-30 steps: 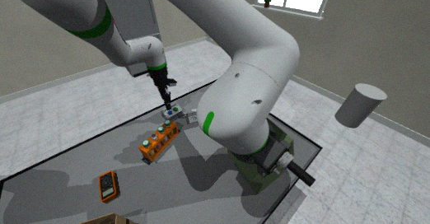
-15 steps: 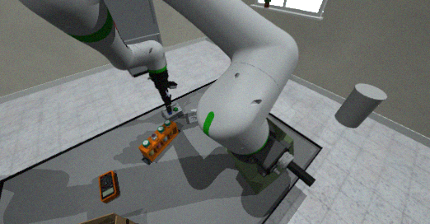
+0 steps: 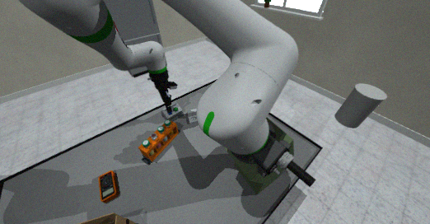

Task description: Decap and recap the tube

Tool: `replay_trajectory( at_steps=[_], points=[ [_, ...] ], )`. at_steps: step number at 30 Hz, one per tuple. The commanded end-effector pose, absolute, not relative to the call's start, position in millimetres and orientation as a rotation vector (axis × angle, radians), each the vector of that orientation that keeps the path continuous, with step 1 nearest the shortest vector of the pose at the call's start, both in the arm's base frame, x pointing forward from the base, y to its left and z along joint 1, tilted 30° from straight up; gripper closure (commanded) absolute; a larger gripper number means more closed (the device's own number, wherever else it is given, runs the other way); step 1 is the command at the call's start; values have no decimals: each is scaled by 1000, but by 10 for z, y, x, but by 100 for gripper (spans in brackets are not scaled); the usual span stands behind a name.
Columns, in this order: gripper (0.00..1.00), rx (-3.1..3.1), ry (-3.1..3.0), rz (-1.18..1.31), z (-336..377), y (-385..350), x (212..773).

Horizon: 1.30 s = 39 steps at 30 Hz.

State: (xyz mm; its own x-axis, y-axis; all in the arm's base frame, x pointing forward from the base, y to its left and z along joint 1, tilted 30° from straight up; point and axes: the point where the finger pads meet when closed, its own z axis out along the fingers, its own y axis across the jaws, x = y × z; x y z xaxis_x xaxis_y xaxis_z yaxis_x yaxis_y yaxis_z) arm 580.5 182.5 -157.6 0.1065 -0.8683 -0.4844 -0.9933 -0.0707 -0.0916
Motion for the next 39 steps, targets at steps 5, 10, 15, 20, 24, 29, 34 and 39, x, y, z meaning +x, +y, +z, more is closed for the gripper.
replay_trajectory(
  at_steps=[5,10,15,20,24,29,34,39],
  points=[
    [90,-1995,1815,426,-1582,1828,5815],
    [90,-1995,1815,426,-1596,1836,5815],
    [90,-1995,1815,426,-1611,1844,5816],
    [90,-1995,1815,426,-1620,1849,5817],
    [90,-1995,1815,426,-1631,1855,5817],
    [90,-1995,1815,426,-1646,1864,5818],
    [90,-1995,1815,426,-1655,1869,5819],
    [90,-1995,1815,426,-1652,1867,5818]
  ],
)
